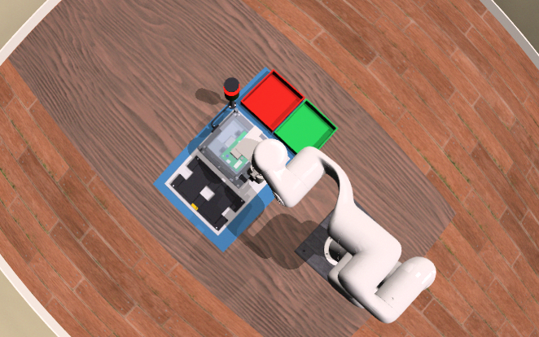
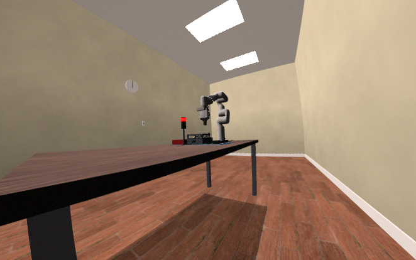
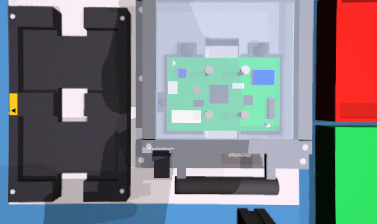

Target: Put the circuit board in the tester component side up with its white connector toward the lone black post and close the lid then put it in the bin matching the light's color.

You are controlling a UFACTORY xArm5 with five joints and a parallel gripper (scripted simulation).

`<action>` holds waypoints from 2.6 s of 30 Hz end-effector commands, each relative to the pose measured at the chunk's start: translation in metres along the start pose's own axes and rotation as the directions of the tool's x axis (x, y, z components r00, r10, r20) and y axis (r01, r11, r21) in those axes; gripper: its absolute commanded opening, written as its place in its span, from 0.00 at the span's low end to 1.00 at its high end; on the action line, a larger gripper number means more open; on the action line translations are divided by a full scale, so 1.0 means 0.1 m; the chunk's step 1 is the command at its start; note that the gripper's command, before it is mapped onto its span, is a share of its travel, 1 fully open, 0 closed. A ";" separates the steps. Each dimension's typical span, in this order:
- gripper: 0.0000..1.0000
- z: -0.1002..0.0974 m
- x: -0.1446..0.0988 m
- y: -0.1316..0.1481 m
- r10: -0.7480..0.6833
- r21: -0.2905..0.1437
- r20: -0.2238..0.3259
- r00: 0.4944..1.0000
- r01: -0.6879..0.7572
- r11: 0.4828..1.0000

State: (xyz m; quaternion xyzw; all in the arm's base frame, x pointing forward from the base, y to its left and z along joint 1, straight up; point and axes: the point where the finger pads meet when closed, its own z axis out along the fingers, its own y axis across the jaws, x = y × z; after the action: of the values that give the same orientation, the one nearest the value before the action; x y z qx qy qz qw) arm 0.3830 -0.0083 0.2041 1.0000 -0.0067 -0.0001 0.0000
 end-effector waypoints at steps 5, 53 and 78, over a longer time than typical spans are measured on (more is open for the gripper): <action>0.00 -0.01 0.01 0.00 0.000 0.000 -0.004 1.000 0.000 1.000; 0.00 0.06 0.01 -0.64 0.000 0.001 -0.005 1.000 0.000 1.000; 0.00 0.68 0.01 -0.64 0.000 0.001 -0.005 1.000 0.000 1.000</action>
State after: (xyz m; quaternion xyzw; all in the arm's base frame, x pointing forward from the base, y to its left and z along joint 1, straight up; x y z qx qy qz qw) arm 0.3835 0.0558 0.1362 1.0000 -0.0067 0.0002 0.0000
